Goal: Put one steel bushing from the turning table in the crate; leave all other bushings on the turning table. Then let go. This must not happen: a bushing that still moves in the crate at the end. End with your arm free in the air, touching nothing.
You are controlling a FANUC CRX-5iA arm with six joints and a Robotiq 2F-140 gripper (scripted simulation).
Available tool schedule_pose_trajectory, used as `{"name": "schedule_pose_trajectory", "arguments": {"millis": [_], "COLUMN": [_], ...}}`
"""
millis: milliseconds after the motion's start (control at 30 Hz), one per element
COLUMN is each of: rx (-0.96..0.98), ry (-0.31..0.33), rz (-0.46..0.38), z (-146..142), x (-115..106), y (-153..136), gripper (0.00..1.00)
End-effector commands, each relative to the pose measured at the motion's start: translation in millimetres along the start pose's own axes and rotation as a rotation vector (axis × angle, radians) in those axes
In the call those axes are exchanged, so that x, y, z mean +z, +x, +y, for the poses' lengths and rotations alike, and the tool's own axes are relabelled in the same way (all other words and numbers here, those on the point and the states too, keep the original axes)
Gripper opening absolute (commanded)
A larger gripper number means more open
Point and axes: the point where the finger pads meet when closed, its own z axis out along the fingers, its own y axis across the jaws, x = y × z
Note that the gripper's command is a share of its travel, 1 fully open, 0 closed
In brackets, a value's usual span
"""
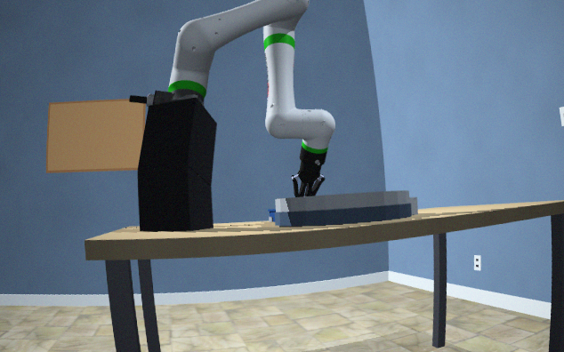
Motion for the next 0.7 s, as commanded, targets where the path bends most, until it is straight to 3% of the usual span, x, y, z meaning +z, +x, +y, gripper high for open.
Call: {"name": "schedule_pose_trajectory", "arguments": {"millis": [0,467,667], "rx": [0.0,0.0,0.0], "ry": [0.0,0.0,0.0], "rz": [0.0,0.0,0.0], "z": [0.1,0.1,0.0], "x": [-0.1,-1.1,-11.5], "y": [0.0,0.8,9.6], "gripper": [0.07,0.07,0.07]}}
